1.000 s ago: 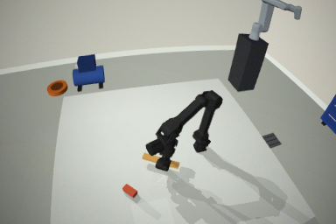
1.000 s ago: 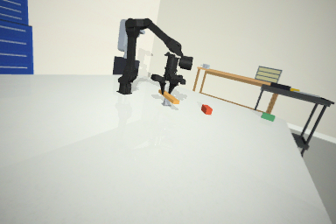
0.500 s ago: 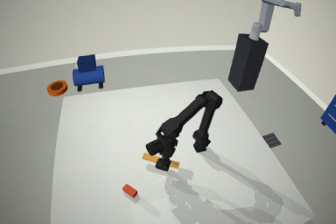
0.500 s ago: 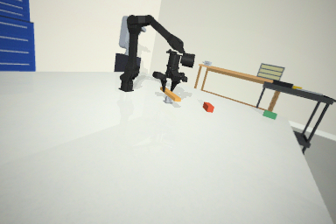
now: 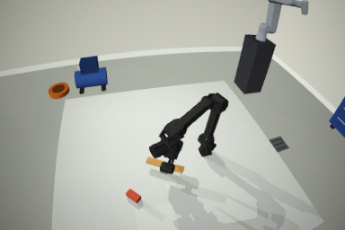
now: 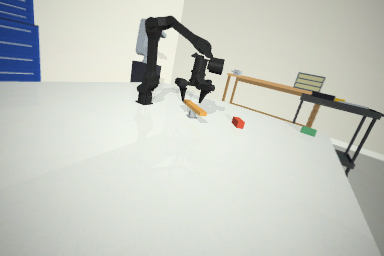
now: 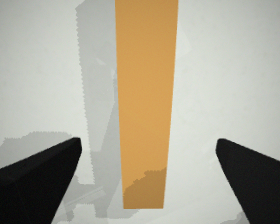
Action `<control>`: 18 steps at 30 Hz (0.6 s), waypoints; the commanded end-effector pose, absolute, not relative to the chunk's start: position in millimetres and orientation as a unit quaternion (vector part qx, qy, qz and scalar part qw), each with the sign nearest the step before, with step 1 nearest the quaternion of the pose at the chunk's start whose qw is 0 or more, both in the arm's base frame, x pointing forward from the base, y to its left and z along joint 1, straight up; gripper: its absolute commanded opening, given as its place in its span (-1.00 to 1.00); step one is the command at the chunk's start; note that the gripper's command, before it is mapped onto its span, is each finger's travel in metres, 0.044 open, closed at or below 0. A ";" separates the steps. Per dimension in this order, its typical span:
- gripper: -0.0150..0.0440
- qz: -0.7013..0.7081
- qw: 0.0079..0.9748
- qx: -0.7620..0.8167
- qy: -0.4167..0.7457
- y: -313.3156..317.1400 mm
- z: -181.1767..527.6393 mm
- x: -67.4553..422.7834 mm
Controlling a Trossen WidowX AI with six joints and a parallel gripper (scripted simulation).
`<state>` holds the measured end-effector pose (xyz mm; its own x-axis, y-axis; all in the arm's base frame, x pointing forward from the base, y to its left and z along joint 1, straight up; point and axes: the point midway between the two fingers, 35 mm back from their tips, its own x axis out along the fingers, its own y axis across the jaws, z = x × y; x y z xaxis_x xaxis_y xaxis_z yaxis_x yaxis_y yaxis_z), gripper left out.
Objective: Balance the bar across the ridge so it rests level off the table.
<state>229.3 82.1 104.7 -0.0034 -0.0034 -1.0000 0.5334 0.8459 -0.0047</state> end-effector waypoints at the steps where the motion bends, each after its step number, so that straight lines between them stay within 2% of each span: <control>1: 1.00 -0.192 0.686 0.200 0.673 84.1 144.4 234.7; 5: 1.00 -0.192 0.686 0.200 0.673 82.3 186.1 229.6; 18: 1.00 -0.192 0.686 0.200 0.673 82.1 188.1 229.2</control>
